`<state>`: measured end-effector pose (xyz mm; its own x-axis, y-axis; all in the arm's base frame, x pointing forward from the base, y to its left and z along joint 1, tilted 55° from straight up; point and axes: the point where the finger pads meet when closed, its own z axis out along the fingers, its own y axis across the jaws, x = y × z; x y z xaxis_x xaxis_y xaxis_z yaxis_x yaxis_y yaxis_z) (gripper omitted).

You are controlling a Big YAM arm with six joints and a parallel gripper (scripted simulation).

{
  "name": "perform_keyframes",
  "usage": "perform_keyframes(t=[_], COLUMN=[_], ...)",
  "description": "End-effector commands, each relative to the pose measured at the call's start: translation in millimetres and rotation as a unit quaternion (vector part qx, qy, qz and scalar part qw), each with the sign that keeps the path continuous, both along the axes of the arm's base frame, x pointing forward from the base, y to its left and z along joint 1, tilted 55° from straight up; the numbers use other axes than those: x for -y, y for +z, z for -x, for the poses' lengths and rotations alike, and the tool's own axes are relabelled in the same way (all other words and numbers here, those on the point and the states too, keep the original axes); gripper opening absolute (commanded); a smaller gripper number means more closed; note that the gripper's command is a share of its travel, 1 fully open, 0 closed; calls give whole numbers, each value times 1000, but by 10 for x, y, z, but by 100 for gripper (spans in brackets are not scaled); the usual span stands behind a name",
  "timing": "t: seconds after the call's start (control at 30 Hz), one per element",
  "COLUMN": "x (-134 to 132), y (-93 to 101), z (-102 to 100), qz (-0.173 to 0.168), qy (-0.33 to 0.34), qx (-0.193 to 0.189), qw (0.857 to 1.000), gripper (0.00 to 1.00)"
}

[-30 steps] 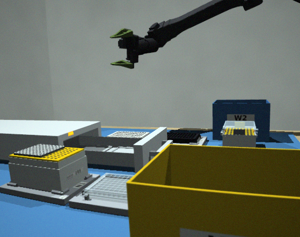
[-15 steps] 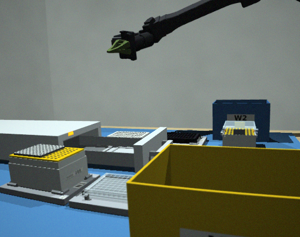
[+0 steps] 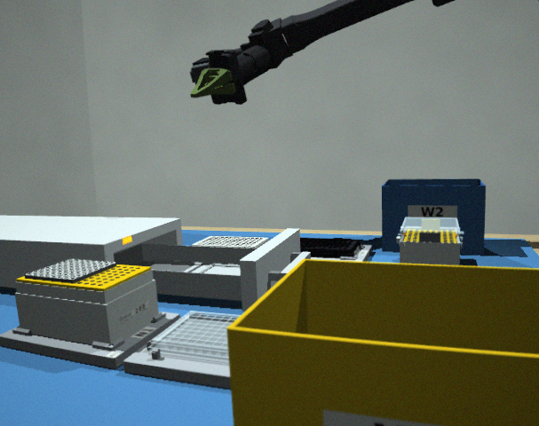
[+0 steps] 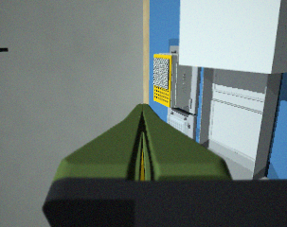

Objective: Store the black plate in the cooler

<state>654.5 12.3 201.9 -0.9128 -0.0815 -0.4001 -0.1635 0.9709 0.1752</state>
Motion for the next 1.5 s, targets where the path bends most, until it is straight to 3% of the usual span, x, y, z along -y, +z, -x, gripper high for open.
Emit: perform_keyframes(t=[0.0,0.07,0.17,0.2,0.27,0.43,0.47,0.53,0.57,0.63,0.67,0.77,0.83,0.87,0.9,0.93,1.0,1.07,1.1,1.13,1.2,1.23,1.3,1.37,1.4,1.47], x=[-319,-344,-357,-370,-391,-445,-455,-467,-481,-494,-497,-519,-522,-519,-523,-527,-547,-554,-544,-546,-565,-565,-565,-549,-567,-544], y=[-188,-291,-321,-118,-201,-417,-674,-764,-788,-644,-815,-780,-795,-854,-1072,-1105,-974,-1074,-1266,-1296,-1175,-1253,-1253,-1439,-1295,-1515], z=[26,132,126,99,196,331,356,477,451,504,579,497,637,730,775,811,815,892,1000,1039,1044,1089,1089,1242,1207,1370], qz=[9,30,29,41,62,61,77,101,99,97,114,126,134,151,169,179,172,188,210,220,212,229,229,261,253,293], qy=[7,-3,-4,-10,-21,-21,-26,-34,-35,-37,-40,-46,-51,-54,-56,-59,-64,-68,-68,-70,-76,-79,-79,-79,-86,-85], qx=[-13,-42,-36,-27,-44,-37,-63,-88,-77,-59,-85,-84,-78,-96,-117,-120,-93,-99,-128,-130,-104,-110,-110,-136,-110,-138], qw=[1000,999,999,999,997,997,995,990,991,993,989,987,987,982,977,975,979,975,967,964,969,964,964,952,957,942], gripper=[0,0,0,0,0,0,0,0,0,0,0,0,0,0,0,0,0,0,0,0,0,0,0,0,0,0])
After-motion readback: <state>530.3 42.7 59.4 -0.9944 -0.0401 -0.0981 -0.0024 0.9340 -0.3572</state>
